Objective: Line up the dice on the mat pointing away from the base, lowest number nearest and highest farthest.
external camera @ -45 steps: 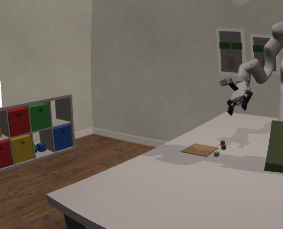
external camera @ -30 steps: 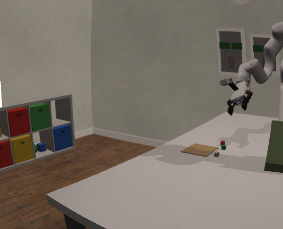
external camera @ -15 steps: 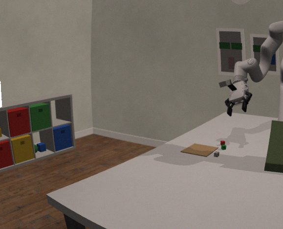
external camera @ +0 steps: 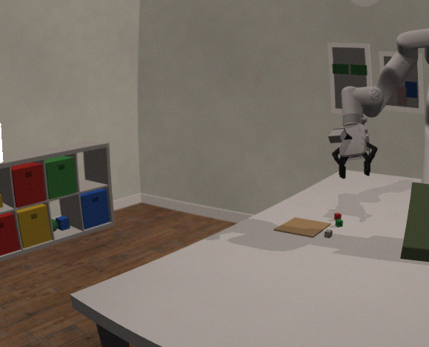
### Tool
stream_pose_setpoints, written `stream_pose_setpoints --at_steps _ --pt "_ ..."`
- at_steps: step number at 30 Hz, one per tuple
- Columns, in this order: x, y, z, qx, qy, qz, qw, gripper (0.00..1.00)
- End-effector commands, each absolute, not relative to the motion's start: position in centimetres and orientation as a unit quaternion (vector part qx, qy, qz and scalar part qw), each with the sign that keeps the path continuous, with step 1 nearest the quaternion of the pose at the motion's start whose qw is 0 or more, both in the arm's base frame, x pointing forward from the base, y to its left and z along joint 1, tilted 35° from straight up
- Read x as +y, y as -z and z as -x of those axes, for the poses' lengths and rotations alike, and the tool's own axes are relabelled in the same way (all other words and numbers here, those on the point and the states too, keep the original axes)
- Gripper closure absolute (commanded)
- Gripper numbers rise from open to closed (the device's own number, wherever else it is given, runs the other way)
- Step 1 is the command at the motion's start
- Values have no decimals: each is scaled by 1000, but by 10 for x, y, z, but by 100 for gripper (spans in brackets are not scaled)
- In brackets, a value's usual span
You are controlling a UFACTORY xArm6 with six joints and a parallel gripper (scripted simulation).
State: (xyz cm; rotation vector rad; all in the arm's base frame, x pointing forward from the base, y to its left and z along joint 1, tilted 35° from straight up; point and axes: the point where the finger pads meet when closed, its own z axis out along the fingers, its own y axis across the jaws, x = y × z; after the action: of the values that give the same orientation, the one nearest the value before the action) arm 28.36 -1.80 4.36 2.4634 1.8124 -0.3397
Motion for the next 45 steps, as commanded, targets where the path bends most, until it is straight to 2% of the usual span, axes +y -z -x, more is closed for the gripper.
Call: stream_pose_setpoints --at_steps 1,6,9,15,34,45 --pt "-35 -45 -299 610 158 -771 94 0" --pt "-41 -46 -306 618 170 -759 116 0" --pt "-56 -50 -326 633 194 -729 172 0" --pt "-65 -53 -342 642 207 -707 213 0" --pt "-67 -52 -343 643 207 -706 214 0" --pt "-99 -6 -342 643 207 -706 214 0"
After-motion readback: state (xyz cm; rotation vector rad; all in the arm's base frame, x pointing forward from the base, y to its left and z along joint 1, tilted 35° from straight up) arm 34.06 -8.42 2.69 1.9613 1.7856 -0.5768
